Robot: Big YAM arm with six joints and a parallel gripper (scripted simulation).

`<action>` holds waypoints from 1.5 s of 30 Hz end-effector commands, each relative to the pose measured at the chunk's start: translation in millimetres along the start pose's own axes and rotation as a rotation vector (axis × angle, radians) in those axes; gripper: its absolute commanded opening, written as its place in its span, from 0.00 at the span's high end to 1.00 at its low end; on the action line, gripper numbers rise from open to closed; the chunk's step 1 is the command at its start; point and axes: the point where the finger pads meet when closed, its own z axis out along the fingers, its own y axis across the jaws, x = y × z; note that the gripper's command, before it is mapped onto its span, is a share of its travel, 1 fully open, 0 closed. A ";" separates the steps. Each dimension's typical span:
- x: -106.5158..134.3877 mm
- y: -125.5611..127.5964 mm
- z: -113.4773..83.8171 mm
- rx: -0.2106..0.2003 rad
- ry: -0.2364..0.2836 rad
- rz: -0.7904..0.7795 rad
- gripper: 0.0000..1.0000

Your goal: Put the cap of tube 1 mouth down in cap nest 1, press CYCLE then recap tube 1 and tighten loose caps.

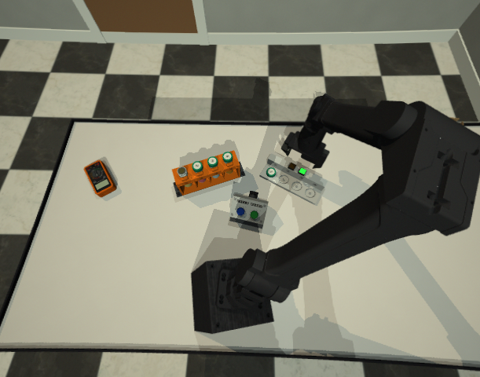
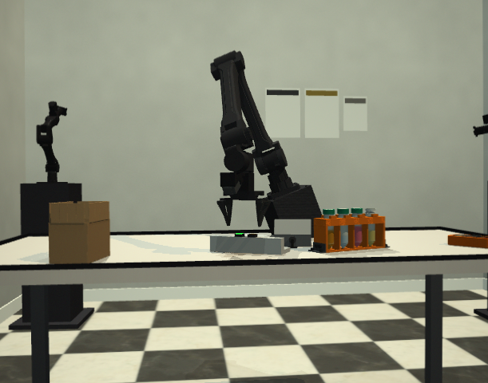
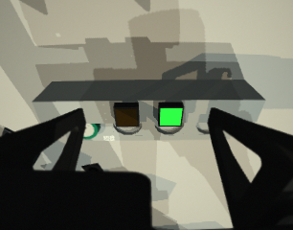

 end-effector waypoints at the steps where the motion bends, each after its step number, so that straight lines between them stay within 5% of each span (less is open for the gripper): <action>1: -11.3 0.0 -7.8 -0.005 -0.020 0.000 0.00; 12: -11.3 0.0 -7.8 -0.005 -0.020 0.000 0.00; 13: 3.3 8.9 -17.5 -0.005 -0.011 -0.007 0.53; 29: 45.8 83.1 -96.2 -0.018 -0.035 0.004 0.53; 33: 45.0 83.4 -96.8 -0.018 -0.036 0.004 0.53; 34: 46.6 75.3 -79.7 0.003 0.001 0.019 0.53; 41: 47.2 80.3 -86.0 -0.012 -0.020 0.002 0.53; 45: 57.8 74.6 -50.8 0.003 0.010 -0.006 0.53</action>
